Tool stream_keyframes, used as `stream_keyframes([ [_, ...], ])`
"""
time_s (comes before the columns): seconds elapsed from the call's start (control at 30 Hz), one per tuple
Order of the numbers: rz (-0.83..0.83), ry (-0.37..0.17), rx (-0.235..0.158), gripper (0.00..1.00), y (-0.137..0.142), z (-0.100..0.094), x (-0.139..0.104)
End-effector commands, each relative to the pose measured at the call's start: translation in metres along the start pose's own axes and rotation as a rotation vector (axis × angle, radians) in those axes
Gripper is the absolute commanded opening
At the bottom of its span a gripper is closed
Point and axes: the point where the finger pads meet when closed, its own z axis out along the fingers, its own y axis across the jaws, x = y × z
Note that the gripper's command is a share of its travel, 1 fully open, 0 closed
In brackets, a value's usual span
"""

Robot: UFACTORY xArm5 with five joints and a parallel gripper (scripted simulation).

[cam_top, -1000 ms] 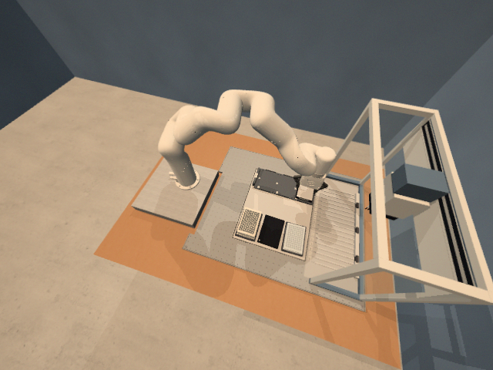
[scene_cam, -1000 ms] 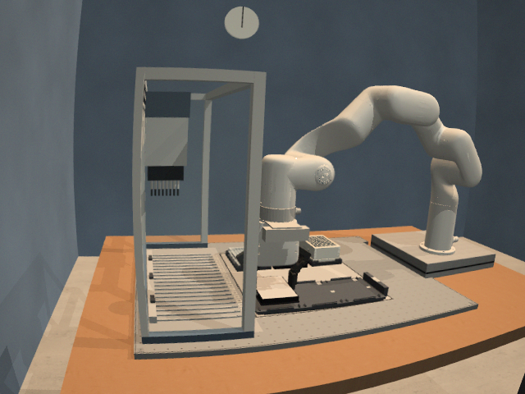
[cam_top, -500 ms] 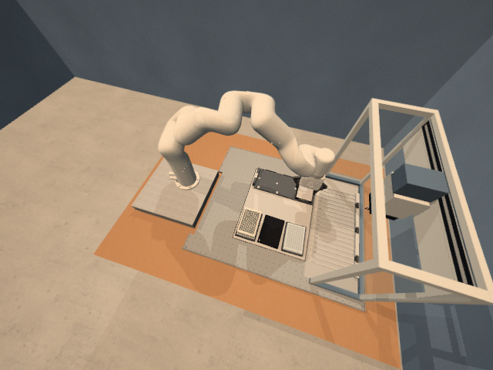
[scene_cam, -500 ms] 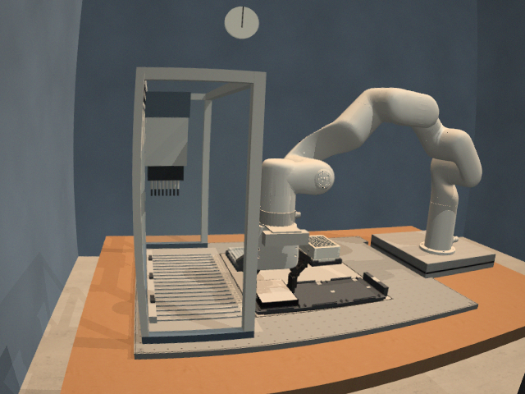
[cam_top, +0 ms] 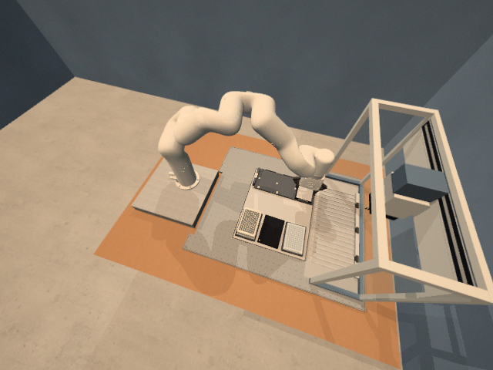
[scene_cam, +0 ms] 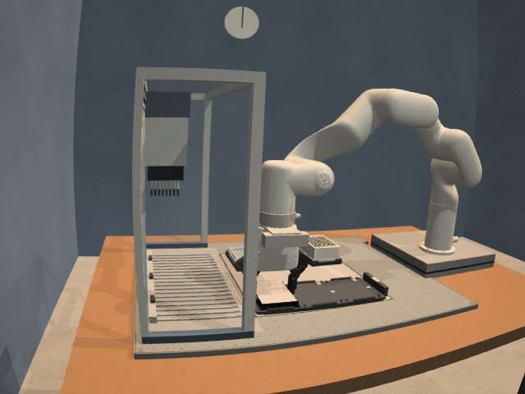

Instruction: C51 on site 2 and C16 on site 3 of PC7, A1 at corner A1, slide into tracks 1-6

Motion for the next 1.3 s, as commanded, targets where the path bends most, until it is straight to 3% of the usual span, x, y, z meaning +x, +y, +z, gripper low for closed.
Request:
stream_keyframes([
  [0.0, 0.000, 0.001, -0.005, 0.00, 0.0016, -0.0022, 0.0004],
  [0.13, 0.000, 0.001, -0.005, 0.00, 0.0016, -0.0022, 0.0004],
  [0.17, 0.000, 0.001, -0.005, 1.00, 0.0016, -0.0015, 0.0004],
  [1.27, 0.000, 0.001, -0.005, 1.00, 0.0016, -0.0015, 0.0004],
])
